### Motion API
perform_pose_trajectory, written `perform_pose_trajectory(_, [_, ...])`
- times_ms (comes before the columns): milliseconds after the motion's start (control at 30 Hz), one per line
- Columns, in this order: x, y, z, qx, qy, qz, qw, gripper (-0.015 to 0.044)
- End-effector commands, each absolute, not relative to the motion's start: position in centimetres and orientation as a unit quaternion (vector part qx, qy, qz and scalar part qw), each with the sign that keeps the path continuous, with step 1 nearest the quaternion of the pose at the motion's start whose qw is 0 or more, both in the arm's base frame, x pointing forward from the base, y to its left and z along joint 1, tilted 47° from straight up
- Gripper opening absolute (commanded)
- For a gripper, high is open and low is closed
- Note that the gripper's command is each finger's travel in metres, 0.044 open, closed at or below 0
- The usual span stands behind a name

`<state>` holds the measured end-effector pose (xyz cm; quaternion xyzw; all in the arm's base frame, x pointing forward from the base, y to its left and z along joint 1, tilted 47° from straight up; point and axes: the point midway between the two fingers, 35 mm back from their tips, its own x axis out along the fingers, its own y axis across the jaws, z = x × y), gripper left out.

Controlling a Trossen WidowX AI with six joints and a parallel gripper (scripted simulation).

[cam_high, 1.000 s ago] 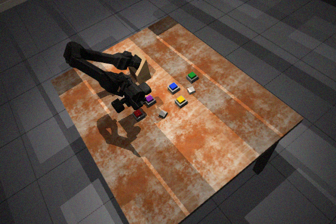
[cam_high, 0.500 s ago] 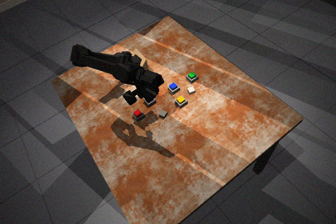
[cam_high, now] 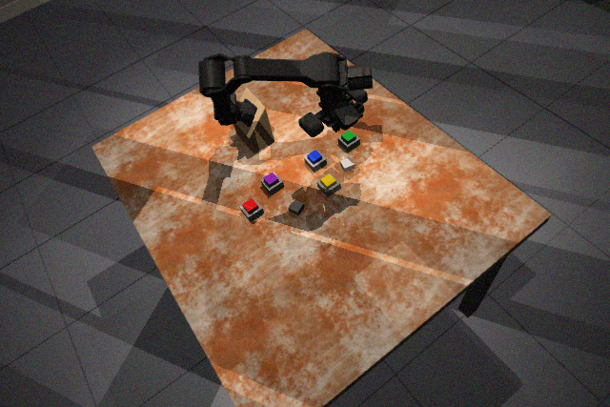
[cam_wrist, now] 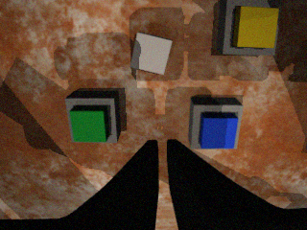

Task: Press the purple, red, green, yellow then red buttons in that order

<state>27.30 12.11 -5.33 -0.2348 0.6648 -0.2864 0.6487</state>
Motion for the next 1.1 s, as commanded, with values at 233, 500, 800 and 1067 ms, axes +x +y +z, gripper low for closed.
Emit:
perform_pose_trajectory(233, [23.8, 16.1, -11.5, -0.241, 0.660, -0.303, 0.644, 0.0020])
perform_pose_trajectory(500, [23.4, 11.6, -15.8, -0.241, 0.659, -0.304, 0.644, 0.0020])
perform_pose_trajectory(800, [23.4, 11.1, -16.4, -0.241, 0.659, -0.304, 0.644, 0.0020])
perform_pose_trajectory(1067, [23.4, 10.2, -17.3, -0.242, 0.659, -0.304, 0.644, 0.0020])
